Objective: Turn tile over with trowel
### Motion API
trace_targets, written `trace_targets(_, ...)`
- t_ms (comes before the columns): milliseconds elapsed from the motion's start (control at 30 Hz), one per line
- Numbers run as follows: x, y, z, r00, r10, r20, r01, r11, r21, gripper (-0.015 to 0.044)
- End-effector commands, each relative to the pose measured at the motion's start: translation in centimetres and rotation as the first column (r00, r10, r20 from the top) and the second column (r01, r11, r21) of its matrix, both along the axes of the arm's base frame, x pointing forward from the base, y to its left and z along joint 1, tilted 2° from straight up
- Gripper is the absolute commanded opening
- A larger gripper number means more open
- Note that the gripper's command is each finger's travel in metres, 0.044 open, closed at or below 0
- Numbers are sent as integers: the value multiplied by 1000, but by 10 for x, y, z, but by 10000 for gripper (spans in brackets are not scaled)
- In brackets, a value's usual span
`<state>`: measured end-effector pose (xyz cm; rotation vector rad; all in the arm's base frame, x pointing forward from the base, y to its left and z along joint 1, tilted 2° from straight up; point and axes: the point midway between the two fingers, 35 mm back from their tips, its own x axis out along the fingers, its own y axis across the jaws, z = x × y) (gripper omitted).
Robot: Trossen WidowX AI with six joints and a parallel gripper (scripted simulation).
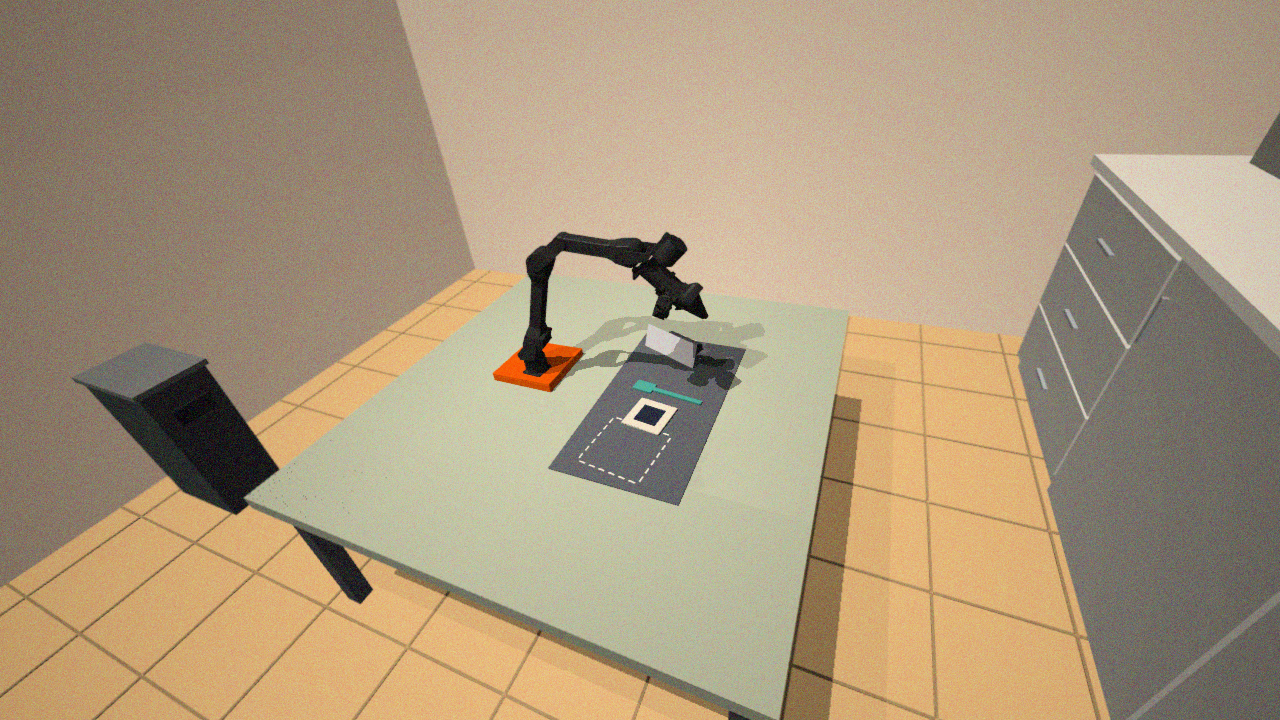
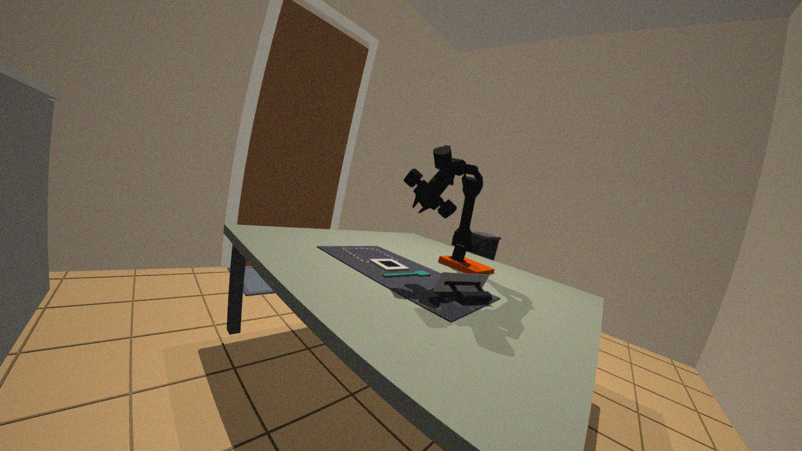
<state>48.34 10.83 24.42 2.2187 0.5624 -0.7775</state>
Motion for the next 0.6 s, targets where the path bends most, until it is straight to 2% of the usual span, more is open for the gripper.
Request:
trace_targets(0,-20,37,-18,993,59,-105,-59,998,10,100)
trace_targets(267,-79,102,-59,925,165,-341,-176,984,-3,100)
trace_targets(567,-159,153,-93,786,218,-578,-300,953,-50,100)
